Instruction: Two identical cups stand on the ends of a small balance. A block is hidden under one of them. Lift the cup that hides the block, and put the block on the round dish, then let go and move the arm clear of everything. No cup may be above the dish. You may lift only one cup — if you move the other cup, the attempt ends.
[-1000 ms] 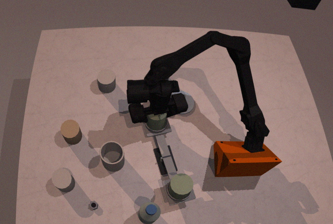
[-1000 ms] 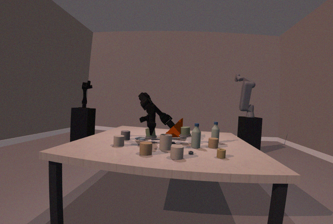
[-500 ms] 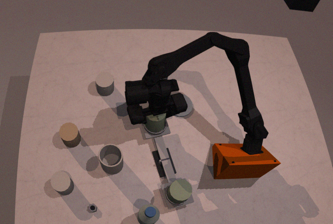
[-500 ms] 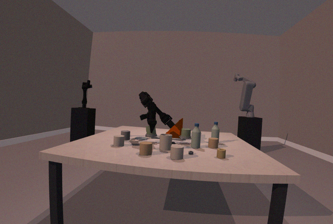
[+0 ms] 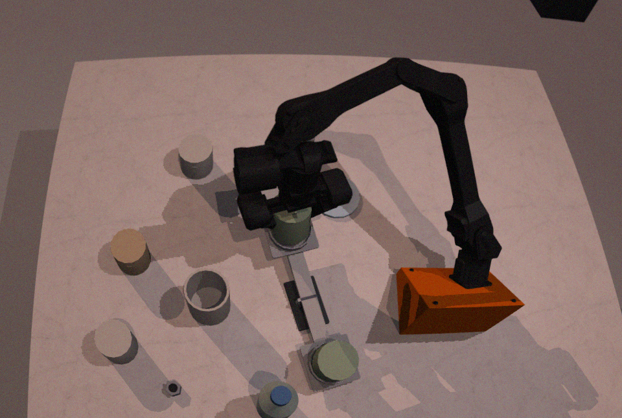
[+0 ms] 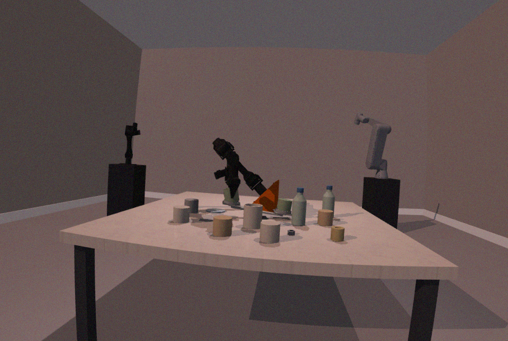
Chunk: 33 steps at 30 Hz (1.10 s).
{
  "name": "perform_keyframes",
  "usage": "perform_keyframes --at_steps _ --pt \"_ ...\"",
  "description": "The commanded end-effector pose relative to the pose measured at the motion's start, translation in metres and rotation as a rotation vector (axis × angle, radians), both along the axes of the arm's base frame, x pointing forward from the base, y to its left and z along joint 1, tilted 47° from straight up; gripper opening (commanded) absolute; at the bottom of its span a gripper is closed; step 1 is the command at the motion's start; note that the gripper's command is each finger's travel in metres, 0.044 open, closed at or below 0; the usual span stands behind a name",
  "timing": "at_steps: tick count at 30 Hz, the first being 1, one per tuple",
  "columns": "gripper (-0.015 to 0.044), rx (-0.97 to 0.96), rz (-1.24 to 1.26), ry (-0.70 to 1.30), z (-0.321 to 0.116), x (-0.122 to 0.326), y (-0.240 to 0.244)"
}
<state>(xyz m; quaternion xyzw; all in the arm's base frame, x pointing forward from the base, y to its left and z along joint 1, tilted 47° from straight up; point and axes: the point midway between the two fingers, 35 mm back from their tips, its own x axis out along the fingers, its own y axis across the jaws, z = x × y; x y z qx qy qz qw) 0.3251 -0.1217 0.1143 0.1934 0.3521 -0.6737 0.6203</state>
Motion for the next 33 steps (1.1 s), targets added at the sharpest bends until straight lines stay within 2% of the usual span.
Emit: perform_keyframes --at_steps 1,33 --pt "0.0 -0.017 0.003 -0.019 0.008 0.005 0.001" --pt "0.0 -0.014 0.042 -0.003 0.036 0.009 0.031"
